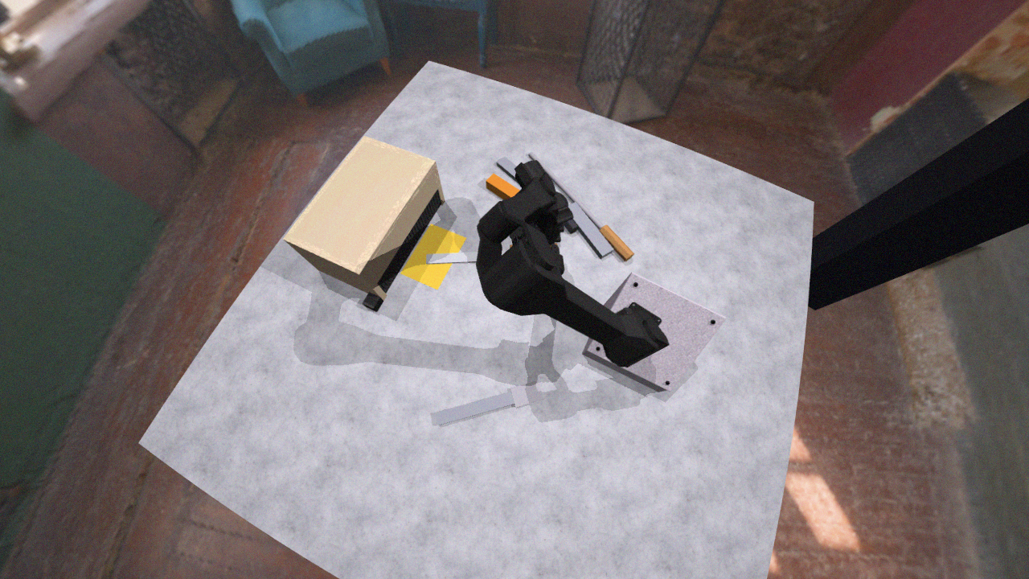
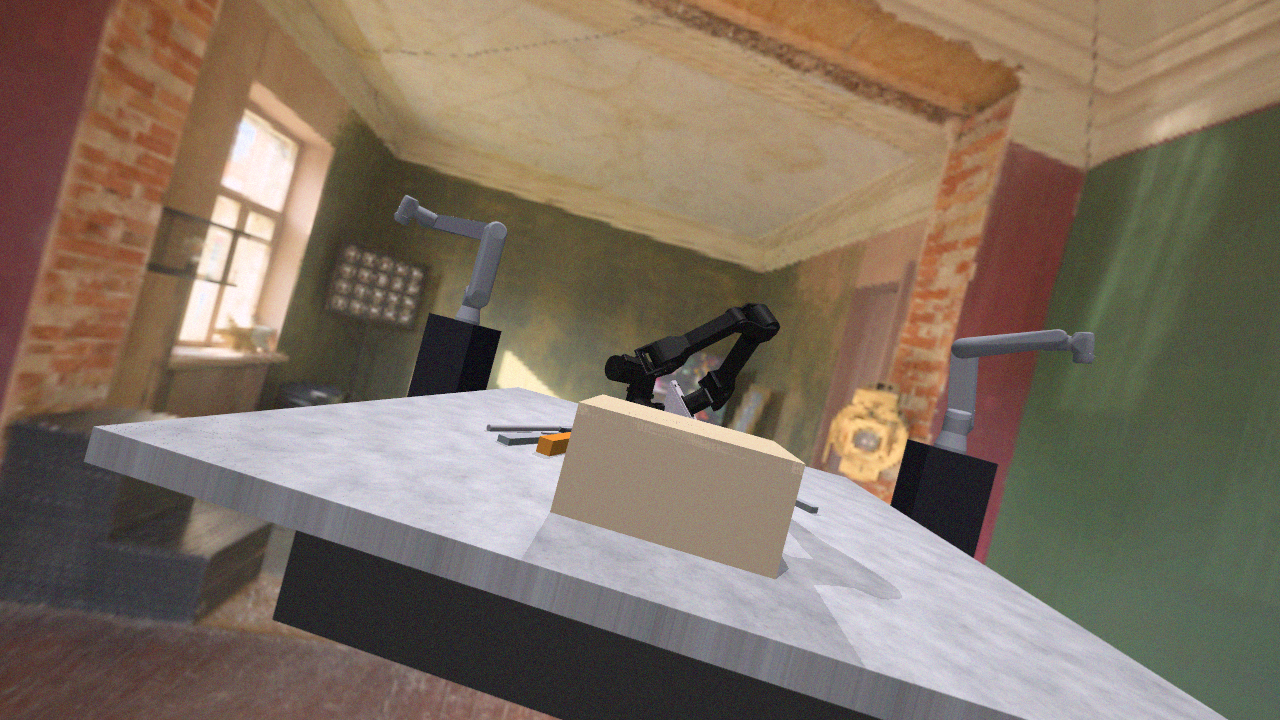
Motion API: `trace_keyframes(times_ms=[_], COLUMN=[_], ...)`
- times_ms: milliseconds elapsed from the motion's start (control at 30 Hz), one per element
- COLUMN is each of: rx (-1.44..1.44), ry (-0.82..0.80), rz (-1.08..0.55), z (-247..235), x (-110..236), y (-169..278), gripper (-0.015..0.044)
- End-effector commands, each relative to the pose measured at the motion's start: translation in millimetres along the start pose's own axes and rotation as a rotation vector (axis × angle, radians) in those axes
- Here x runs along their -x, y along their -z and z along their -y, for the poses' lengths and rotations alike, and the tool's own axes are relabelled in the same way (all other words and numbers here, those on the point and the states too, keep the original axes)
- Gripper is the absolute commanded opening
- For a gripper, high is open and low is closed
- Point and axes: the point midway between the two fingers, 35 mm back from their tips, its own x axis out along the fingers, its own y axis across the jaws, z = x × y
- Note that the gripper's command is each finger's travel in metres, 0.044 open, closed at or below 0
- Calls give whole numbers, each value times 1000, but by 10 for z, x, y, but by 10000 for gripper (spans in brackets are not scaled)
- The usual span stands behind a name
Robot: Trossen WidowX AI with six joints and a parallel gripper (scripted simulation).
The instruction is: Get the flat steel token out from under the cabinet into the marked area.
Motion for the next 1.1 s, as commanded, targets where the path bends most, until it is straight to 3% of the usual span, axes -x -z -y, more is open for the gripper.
trace_keyframes(times_ms=[0, 1067], rx=[38, 104], ry=[3, 1], rz=[-1, -1], z=[11, -201], x=[13, 15], y=[-12, -210], gripper=[0, 0])
